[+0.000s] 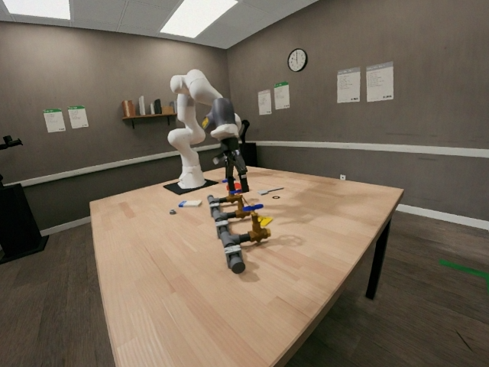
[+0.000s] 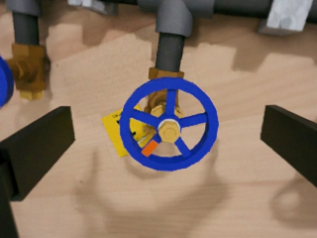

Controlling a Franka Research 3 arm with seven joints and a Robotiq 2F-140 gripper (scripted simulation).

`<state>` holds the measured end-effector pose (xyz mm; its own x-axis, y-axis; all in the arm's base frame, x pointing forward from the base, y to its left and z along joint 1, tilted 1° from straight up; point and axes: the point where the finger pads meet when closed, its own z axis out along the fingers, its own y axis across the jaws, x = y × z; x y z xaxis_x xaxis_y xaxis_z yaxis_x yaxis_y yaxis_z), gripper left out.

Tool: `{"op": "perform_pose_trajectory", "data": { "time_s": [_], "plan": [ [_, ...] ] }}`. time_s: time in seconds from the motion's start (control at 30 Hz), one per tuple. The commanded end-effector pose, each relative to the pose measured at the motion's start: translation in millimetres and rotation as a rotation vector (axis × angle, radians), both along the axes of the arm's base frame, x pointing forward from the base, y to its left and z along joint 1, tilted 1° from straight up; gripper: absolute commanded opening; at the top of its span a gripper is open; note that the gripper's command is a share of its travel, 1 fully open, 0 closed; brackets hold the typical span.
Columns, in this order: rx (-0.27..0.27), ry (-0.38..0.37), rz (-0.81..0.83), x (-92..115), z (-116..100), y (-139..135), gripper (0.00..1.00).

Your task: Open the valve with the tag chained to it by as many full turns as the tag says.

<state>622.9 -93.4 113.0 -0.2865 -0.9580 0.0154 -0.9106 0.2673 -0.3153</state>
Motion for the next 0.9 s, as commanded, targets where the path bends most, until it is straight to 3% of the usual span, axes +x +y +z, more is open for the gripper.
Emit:
{"op": "perform_pose_trajectory", "data": {
  "time_s": [0.0, 0.1, 0.87],
  "plan": [
    [0.064, -0.032, -0.27, 0.4, -0.5, -0.5, 1.0],
    [0.092, -0.042, -0.359, 0.4, -0.5, -0.5, 1.0],
    [0.092, -0.042, -0.359, 0.4, -0.4, -0.5, 1.0]
  ]
}}
